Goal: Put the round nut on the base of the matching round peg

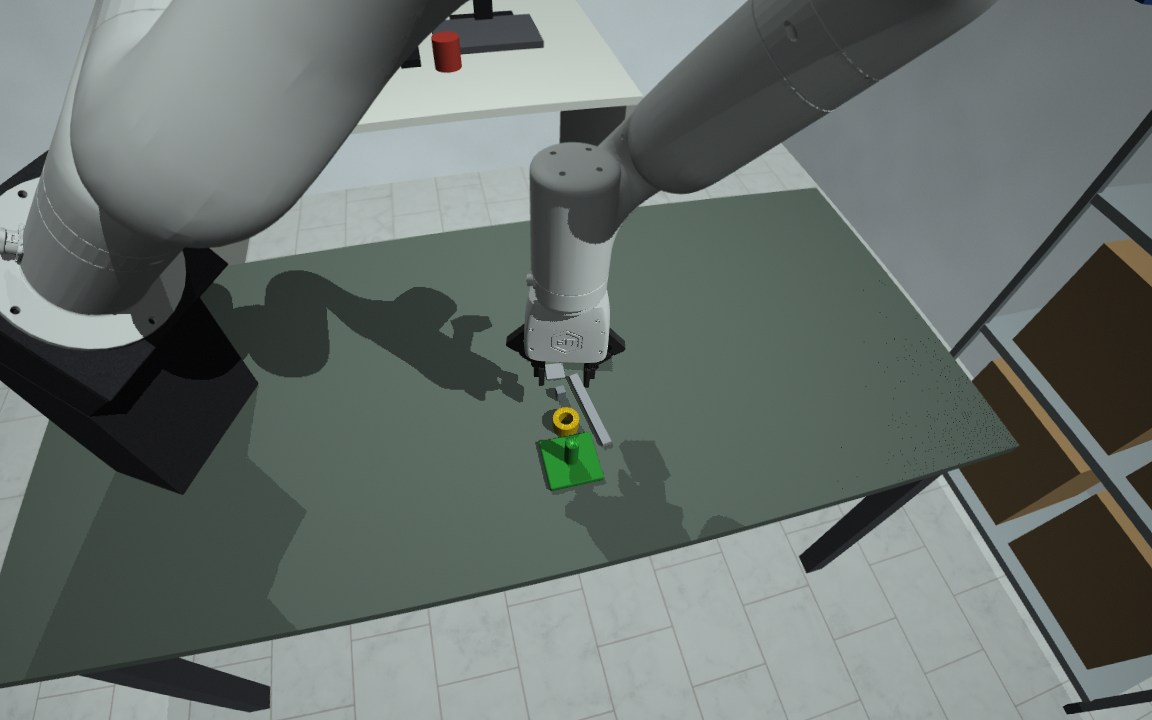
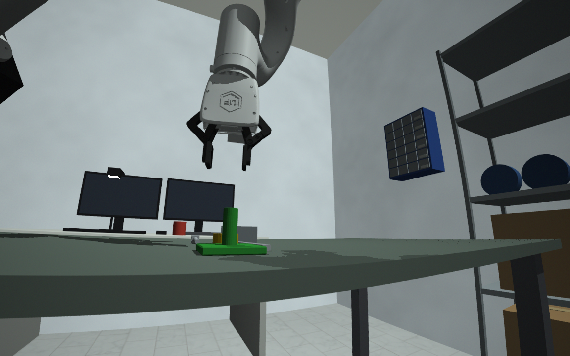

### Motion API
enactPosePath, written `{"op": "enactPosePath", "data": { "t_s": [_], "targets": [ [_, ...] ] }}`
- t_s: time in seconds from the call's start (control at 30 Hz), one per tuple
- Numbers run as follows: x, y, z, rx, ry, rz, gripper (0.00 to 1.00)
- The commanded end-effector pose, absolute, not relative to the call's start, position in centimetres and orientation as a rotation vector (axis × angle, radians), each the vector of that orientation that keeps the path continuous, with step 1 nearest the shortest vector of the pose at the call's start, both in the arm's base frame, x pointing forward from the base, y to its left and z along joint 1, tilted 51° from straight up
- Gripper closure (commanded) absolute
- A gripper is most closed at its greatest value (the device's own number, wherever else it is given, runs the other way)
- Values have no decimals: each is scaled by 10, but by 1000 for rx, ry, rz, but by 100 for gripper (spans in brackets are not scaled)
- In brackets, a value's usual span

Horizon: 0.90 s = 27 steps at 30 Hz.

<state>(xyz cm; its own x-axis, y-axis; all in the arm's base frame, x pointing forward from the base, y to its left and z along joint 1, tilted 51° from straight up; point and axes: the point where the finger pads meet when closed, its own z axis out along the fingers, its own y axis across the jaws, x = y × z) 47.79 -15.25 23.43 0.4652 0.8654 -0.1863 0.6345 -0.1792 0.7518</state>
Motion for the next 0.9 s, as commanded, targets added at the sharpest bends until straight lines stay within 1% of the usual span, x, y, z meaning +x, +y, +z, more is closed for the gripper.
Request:
{"op": "enactPosePath", "data": {
  "t_s": [0.0, 0.53, 0.6, 0.87],
  "targets": [
    [481, -154, 233, 1974, 1153, 428, 40],
    [496, -162, 223, 2312, 502, 743, 40],
    [496, -162, 223, 2312, 502, 743, 40],
    [503, -166, 217, 2411, 175, 875, 40]
  ]
}}
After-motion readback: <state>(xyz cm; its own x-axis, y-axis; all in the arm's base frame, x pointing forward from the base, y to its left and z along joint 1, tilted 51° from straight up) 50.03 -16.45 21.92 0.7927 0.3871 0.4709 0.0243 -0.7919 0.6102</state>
